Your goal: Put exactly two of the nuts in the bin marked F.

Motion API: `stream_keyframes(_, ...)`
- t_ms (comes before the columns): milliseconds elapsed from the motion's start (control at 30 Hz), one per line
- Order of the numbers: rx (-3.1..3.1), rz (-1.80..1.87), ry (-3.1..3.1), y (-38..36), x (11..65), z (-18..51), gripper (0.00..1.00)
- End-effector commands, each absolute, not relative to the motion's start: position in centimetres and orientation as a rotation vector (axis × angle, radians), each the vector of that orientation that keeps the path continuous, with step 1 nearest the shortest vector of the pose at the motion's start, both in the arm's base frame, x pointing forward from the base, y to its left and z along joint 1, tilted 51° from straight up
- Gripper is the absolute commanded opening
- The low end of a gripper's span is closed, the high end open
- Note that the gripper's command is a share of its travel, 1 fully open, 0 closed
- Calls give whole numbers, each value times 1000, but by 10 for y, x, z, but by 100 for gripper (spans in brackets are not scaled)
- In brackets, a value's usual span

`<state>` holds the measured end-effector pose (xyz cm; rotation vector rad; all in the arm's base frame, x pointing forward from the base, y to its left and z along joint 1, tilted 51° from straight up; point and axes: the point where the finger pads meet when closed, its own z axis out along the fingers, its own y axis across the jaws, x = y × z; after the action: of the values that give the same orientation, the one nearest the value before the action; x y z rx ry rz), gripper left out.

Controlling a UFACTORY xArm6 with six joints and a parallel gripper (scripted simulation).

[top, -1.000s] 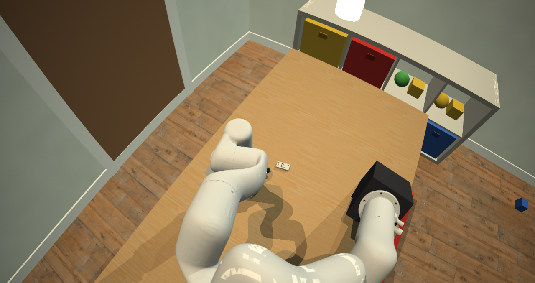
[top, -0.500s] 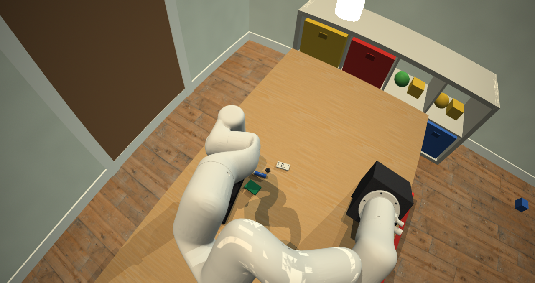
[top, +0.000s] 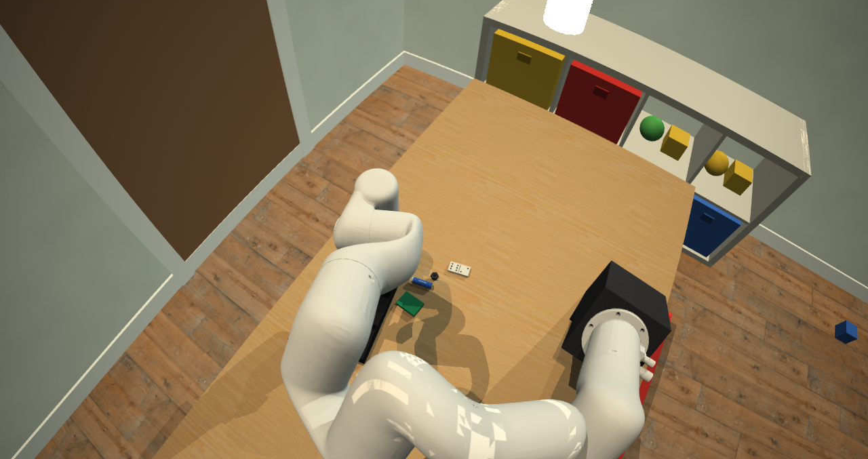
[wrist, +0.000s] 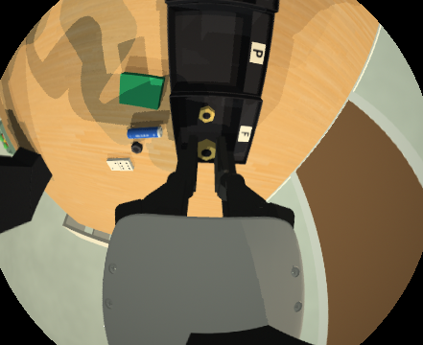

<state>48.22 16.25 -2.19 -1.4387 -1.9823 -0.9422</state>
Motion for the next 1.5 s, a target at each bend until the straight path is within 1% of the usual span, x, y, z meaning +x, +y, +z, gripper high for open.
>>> stream_keyframes(0,-1438,-948,-1985,162,483,-21,0)
stream_keyframes(900,-1438,-948,-1985,190,483,-44,0)
stream_keyframes(1367,-1438,-948,-1985,190,483,-44,0)
stream_keyframes(1400,-1438,-948,-1985,190,483,-44,30)
stream_keyframes(1467,-1438,-948,-1985,190,483,-44,30)
